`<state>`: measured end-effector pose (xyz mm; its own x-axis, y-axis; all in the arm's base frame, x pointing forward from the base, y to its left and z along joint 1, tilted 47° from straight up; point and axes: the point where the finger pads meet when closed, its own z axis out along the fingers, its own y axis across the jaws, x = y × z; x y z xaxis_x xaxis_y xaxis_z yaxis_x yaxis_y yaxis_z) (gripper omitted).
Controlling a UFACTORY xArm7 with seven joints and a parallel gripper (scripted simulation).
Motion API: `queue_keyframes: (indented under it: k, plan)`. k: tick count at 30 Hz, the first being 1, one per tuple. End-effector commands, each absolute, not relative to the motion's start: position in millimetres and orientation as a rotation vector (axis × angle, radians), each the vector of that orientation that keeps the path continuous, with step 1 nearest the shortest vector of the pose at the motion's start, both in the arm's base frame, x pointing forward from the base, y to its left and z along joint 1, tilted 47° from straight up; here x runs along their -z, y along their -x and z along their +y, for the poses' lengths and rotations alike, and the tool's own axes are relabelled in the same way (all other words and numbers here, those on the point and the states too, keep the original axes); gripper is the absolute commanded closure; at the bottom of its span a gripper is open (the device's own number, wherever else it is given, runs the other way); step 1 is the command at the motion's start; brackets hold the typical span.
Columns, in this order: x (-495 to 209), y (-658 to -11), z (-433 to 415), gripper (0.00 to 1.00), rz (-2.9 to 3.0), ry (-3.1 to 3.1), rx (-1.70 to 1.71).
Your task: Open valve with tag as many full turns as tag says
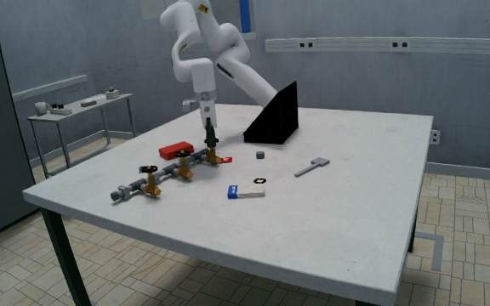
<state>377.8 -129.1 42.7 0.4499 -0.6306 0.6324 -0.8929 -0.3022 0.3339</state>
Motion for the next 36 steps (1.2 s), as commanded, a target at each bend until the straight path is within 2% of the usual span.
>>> queue_keyframes:
  k: [1, 4, 14, 15, 36]
  plan:
    - [-42.5, -379.1, -127.4, 0.00, -1.538, -1.878, -0.689]
    - [-42.5, -379.1, -127.4, 0.00, -1.713, -1.750, -0.788]
    - [-42.5, -379.1, -127.4, 0.00, -1.773, -1.704, -0.818]
    - [-42.5, -379.1, -127.4, 1.00, -1.773, -1.704, -0.818]
    - [-42.5, -379.1, -127.4, 1.00, -1.773, -1.704, -0.818]
